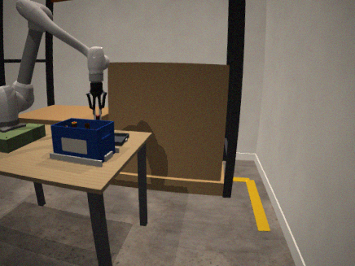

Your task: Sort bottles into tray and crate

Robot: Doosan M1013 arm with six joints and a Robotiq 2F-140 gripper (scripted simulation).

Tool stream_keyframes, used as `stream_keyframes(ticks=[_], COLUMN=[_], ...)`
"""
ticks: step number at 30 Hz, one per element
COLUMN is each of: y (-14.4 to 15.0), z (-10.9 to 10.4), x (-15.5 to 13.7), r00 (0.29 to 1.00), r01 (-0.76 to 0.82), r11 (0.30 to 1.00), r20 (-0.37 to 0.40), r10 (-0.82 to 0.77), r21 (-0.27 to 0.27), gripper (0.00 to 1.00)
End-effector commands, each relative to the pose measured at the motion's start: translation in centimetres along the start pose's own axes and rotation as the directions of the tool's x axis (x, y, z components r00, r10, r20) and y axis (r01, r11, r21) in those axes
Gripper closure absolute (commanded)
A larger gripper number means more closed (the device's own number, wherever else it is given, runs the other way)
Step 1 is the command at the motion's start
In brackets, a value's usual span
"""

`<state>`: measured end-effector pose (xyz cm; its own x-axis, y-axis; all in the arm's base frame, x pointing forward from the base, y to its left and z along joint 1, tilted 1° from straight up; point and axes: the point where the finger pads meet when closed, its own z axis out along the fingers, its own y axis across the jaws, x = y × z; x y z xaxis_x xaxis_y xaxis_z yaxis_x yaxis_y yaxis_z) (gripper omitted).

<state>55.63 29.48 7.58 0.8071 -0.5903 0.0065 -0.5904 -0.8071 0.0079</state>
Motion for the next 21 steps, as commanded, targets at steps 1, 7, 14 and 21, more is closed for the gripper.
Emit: stream_keyframes(ticks=[1,7,14,21], y=[0.44,0.60,0.20,0.20], z=[0.36,0.48,0.14,0.14], x=[-0.02,0.01,0.00,0.00], r00=[1.000,1.000,1.000,1.000], r01=[-0.001,-0.002,-0.001,-0.001], r11=[1.000,1.000,1.000,1.000], r20=[0.004,0.005,0.001,0.001], r10=[0.001,0.002,0.001,0.001], r21=[-0.004,-0.005,-0.002,-0.002], gripper=[1.00,1.00,0.00,0.00])
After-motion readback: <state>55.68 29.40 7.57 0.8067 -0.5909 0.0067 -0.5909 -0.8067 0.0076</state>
